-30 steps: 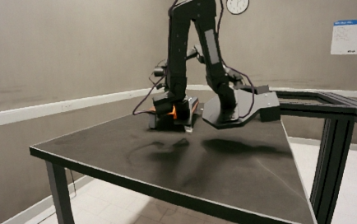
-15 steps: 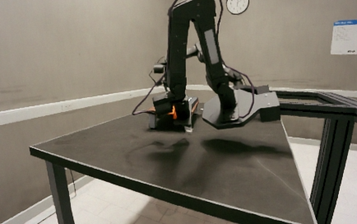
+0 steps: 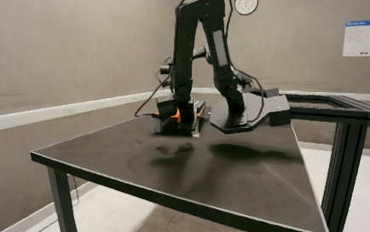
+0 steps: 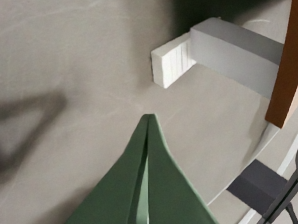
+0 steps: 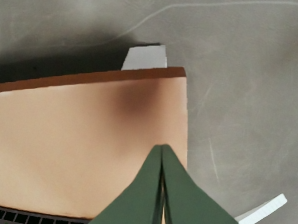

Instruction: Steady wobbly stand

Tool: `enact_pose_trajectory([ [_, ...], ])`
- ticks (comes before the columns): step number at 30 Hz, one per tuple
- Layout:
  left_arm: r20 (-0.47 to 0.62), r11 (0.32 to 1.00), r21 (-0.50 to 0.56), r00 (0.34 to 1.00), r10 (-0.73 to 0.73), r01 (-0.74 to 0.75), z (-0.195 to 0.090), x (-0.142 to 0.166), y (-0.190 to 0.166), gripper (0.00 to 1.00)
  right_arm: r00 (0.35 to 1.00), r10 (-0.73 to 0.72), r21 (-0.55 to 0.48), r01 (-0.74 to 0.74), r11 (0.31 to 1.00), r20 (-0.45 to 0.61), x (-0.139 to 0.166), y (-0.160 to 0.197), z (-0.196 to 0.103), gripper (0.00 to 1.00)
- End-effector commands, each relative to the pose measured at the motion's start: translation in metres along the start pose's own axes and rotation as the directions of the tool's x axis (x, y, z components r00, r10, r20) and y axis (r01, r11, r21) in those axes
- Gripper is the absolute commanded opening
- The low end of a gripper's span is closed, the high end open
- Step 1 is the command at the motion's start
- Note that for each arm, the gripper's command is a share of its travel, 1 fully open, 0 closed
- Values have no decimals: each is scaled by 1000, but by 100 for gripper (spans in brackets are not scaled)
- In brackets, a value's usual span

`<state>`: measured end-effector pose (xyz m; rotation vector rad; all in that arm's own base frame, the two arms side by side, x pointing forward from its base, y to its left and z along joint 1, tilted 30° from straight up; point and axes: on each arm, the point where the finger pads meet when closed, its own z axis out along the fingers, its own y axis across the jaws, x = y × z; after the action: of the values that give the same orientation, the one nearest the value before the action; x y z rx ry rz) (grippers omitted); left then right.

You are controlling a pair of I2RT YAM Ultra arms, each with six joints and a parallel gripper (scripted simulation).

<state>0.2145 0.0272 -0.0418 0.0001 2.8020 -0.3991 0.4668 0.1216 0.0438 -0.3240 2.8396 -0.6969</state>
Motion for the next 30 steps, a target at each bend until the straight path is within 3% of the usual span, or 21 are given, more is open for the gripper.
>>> enact_pose_trajectory([
  [1,64,999,-35,997,35,-33,-7,-24,4,0,998,18,-26,-16,1000,60,-11,-2,-14,0],
  [3,28,1000,-21,999,23,-22,1,-18,4,0,996,15,-42,-12,999,88,-13,4,-22,0],
  [10,159,992,-107,984,84,-68,-22,-67,10,0,977,117,-109,-99,989,178,-28,-27,-38,0],
  [16,285,978,-189,948,143,-91,-49,-120,9,0,920,229,-205,-170,964,317,-43,-60,-73,0],
  [18,285,978,-189,948,143,-91,-49,-120,9,0,920,229,-205,-170,964,317,-43,-60,-73,0],
  [30,581,946,-313,770,263,-87,-147,-230,-31,0,672,432,-381,-235,894,601,-40,-149,-160,0],
])
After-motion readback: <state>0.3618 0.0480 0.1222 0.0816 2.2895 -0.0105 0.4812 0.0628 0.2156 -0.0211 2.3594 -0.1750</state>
